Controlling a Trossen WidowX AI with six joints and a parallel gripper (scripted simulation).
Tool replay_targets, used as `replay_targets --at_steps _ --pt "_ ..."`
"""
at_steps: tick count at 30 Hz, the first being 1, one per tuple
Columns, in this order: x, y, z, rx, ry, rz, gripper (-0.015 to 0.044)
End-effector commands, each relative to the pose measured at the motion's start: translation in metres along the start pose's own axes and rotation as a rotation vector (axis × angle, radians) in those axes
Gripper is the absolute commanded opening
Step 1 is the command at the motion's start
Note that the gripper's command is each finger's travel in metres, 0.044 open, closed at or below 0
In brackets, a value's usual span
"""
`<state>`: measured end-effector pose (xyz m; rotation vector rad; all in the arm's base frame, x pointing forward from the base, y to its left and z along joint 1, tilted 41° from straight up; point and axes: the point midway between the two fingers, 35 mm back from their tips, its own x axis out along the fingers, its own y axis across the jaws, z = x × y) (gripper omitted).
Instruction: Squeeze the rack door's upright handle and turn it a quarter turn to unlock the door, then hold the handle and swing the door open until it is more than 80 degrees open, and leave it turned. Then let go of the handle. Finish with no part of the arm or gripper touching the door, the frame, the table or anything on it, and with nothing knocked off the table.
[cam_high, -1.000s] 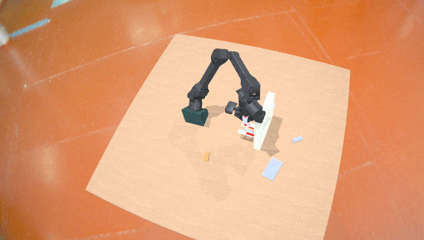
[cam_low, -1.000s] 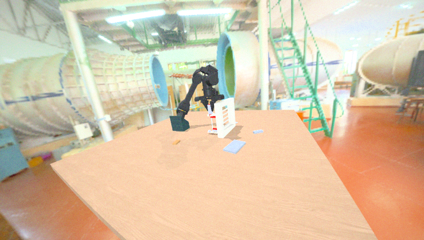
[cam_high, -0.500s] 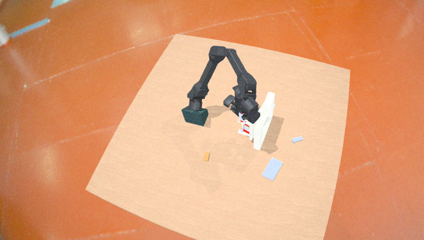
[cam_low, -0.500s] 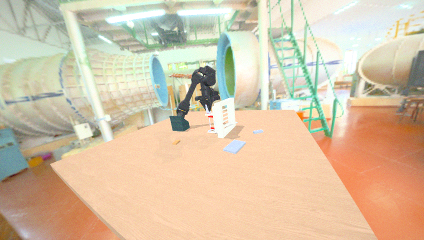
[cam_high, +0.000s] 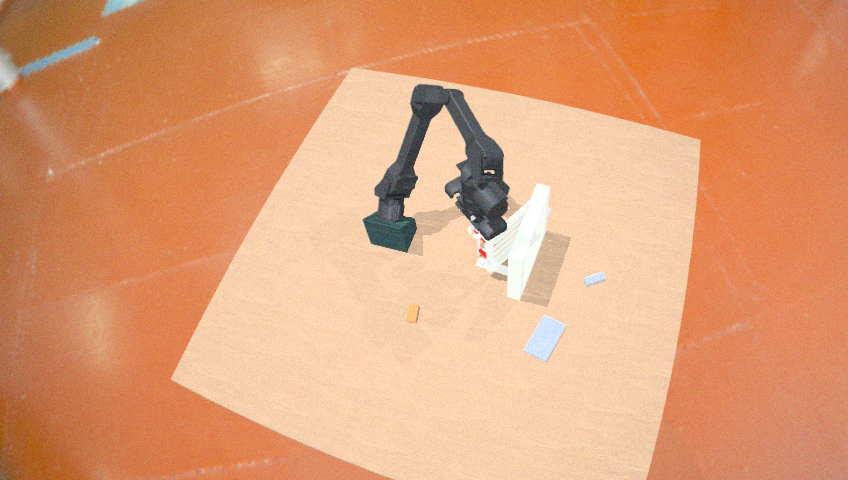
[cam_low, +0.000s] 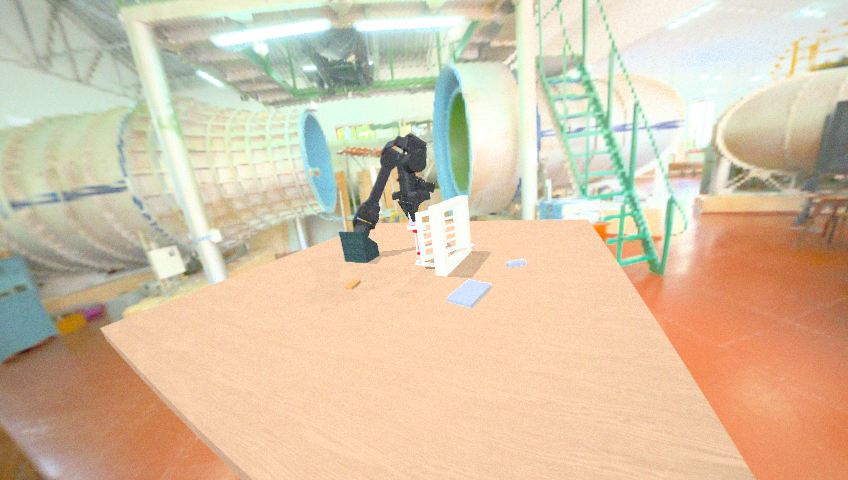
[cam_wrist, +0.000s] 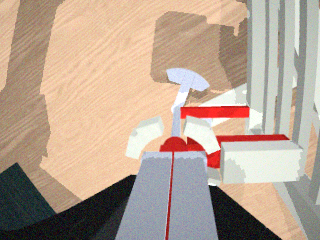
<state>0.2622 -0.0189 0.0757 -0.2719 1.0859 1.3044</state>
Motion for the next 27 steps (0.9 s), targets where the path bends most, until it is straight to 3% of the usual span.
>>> replay_targets --at_steps 1,27 --pt "0.0 0.011 0.003 0.088 -0.007 -0.002 0.0024" --pt "0.0 0.068 0.033 0.505 -0.008 0.002 0.0024"
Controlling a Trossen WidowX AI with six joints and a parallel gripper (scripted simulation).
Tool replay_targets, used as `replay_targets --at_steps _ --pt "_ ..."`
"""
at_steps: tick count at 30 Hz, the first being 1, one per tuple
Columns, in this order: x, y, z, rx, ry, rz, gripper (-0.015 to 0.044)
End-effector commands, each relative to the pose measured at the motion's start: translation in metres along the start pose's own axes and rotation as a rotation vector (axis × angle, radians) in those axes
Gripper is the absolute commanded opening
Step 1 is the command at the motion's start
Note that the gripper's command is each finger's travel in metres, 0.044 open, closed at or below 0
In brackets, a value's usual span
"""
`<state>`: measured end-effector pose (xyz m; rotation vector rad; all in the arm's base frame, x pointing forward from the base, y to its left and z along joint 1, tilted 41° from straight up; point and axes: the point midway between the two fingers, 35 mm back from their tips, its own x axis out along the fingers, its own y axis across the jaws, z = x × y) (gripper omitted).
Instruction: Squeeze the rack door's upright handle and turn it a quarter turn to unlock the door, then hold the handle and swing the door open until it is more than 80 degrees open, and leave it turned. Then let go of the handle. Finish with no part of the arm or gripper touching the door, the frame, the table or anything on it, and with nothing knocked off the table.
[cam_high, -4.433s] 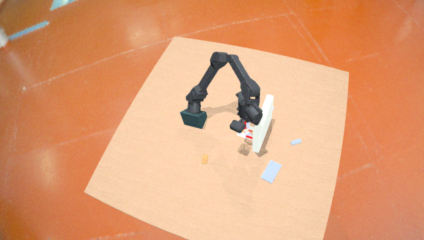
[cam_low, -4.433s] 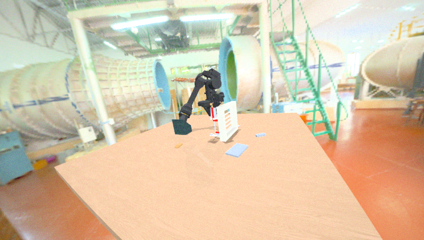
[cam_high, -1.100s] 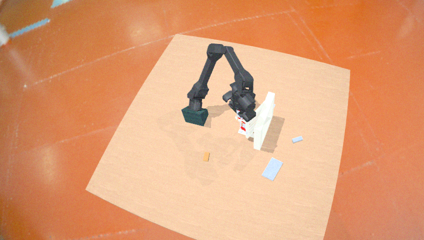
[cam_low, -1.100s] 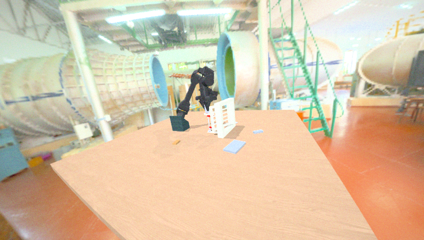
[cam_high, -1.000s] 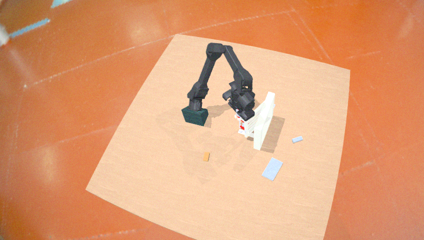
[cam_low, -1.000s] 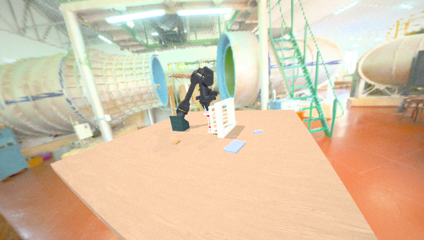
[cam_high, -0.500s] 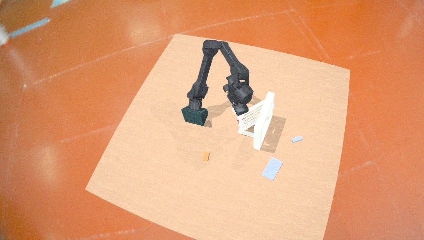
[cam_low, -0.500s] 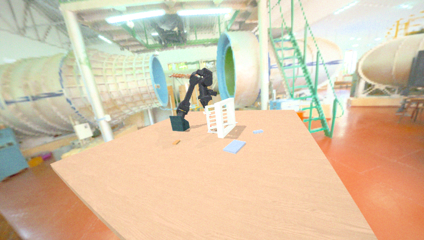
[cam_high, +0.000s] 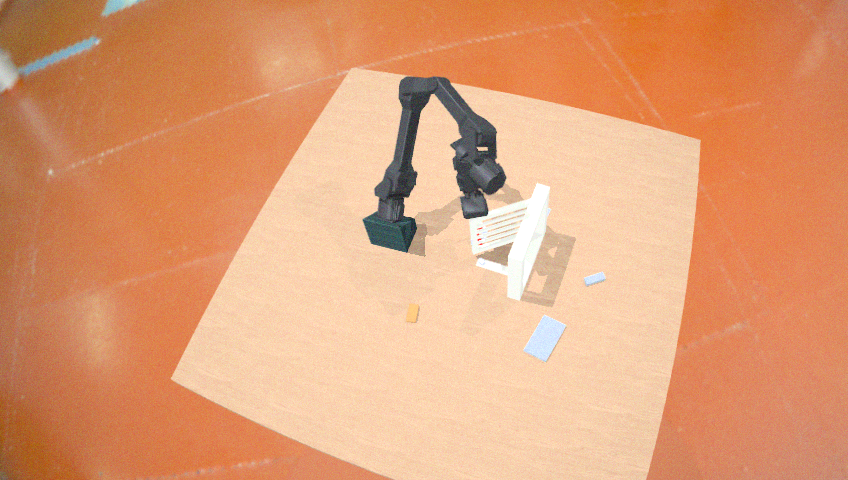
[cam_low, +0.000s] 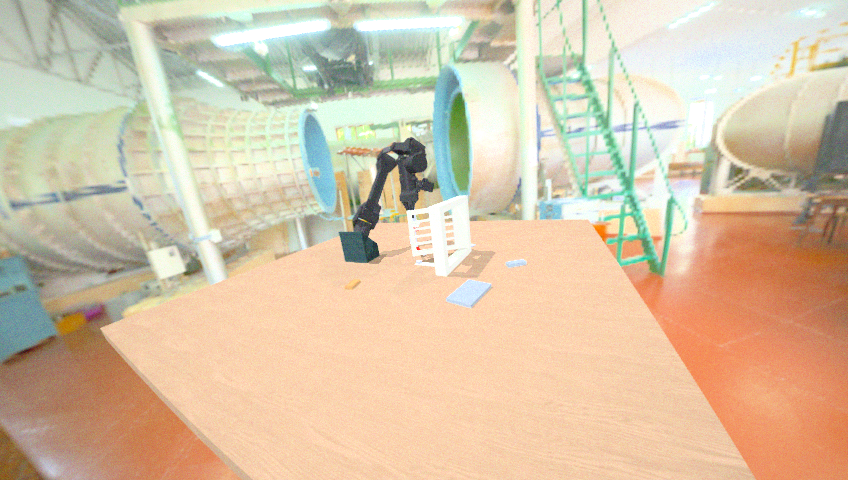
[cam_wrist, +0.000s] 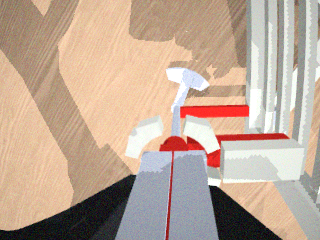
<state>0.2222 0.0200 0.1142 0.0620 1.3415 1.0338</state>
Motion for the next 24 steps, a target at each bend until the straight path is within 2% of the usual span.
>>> replay_targets --at_steps 1,24 --pt "0.0 0.01 0.003 0.076 -0.009 0.0 0.0024" --pt "0.0 0.055 0.022 0.392 -0.009 0.003 0.0024"
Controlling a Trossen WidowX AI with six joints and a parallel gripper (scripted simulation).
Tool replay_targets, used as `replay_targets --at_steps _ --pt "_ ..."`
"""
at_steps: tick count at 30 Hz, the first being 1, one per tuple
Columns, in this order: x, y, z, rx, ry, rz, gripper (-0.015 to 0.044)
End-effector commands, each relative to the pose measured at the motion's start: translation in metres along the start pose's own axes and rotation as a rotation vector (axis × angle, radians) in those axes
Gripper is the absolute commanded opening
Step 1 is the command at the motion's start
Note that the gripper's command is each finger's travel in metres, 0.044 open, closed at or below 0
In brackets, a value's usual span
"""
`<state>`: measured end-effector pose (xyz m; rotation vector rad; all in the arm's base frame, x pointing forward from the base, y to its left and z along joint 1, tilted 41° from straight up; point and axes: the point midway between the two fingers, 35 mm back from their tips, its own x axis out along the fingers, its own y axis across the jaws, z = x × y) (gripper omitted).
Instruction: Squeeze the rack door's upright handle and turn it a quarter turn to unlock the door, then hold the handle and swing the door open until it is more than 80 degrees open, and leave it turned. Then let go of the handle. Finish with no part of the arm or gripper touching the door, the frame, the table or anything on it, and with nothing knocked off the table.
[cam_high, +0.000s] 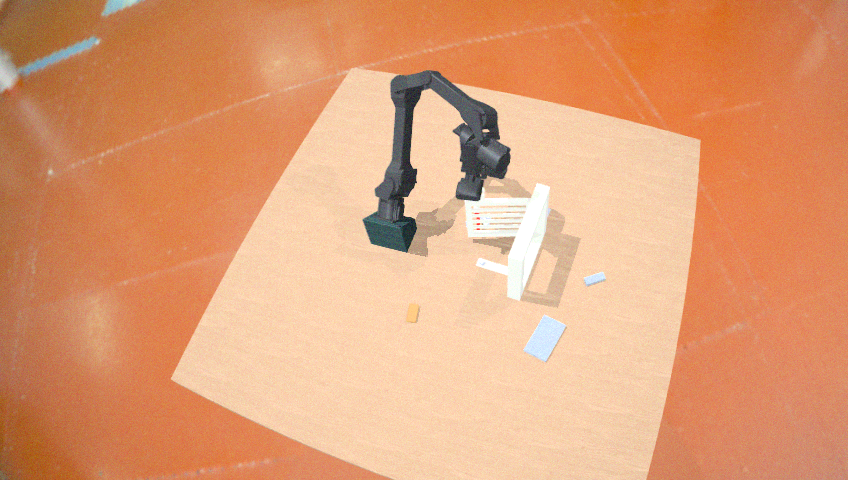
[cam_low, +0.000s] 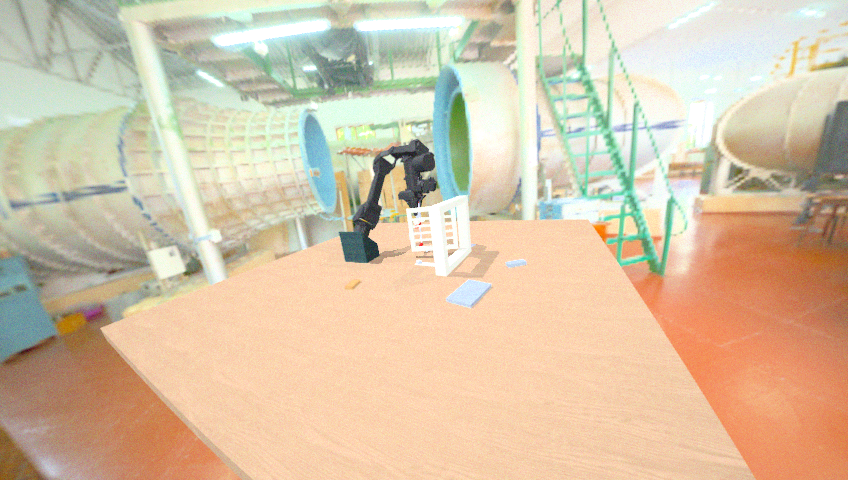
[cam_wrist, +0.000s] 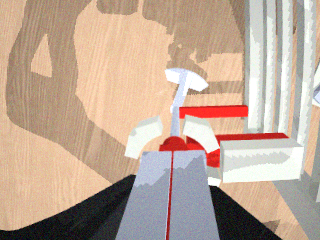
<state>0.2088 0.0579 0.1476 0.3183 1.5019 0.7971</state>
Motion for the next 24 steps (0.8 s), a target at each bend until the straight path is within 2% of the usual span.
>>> replay_targets --at_steps 1,24 --pt "-0.001 0.009 0.003 0.065 -0.005 0.003 0.0024" --pt "-0.001 0.05 0.019 0.35 -0.006 0.005 0.0024"
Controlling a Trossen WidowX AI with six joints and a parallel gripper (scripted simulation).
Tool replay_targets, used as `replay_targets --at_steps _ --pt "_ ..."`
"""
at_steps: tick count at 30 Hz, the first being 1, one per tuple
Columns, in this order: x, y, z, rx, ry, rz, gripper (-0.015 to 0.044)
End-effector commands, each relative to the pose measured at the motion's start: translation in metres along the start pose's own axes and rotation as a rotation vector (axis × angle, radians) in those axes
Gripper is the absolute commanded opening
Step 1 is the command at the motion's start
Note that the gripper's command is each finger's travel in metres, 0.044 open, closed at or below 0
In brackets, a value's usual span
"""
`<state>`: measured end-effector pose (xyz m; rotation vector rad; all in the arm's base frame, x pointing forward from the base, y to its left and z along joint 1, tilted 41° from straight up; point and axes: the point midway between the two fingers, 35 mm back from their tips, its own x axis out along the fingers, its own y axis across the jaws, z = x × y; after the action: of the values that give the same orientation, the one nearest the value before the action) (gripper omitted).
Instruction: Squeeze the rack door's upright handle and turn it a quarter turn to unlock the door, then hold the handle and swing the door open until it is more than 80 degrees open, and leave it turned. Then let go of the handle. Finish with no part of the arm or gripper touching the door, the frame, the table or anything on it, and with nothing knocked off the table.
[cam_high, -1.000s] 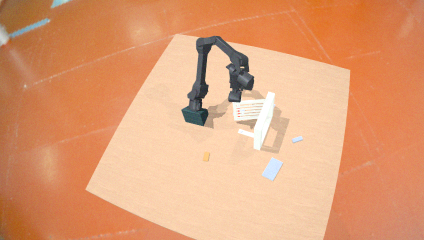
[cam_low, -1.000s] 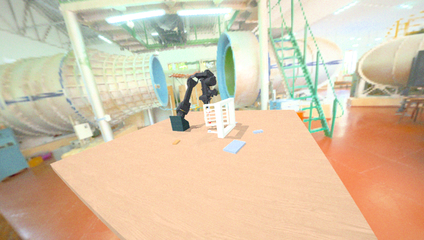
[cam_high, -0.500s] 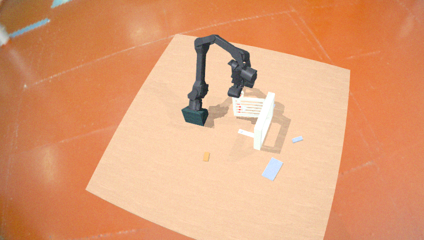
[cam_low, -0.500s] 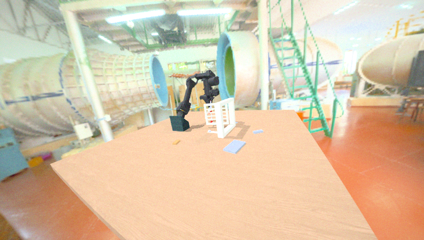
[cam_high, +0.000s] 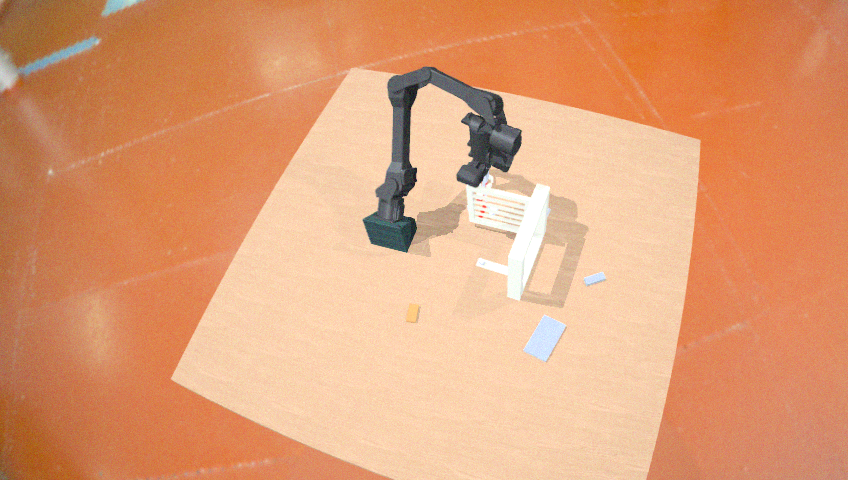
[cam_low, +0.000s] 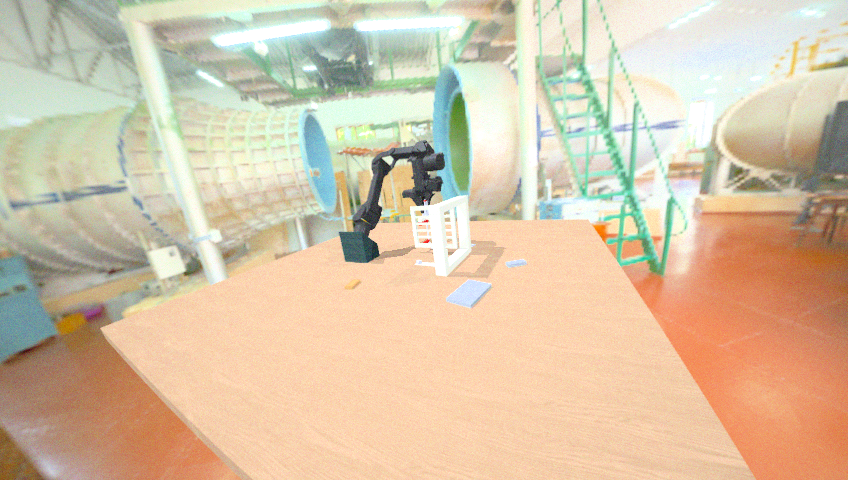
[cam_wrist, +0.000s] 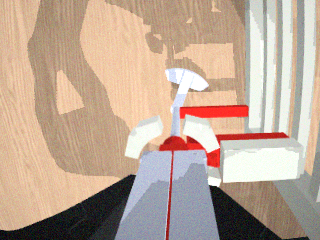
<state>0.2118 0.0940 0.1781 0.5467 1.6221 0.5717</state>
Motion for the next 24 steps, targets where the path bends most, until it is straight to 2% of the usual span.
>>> replay_targets --at_steps 1,15,24 --pt "-0.0007 0.0082 0.0019 0.057 -0.004 0.002 0.0024" --pt "-0.0007 0.0096 0.0019 0.065 -0.004 0.002 0.0024" --pt "-0.0007 0.0096 0.0019 0.065 -0.004 0.002 0.026"
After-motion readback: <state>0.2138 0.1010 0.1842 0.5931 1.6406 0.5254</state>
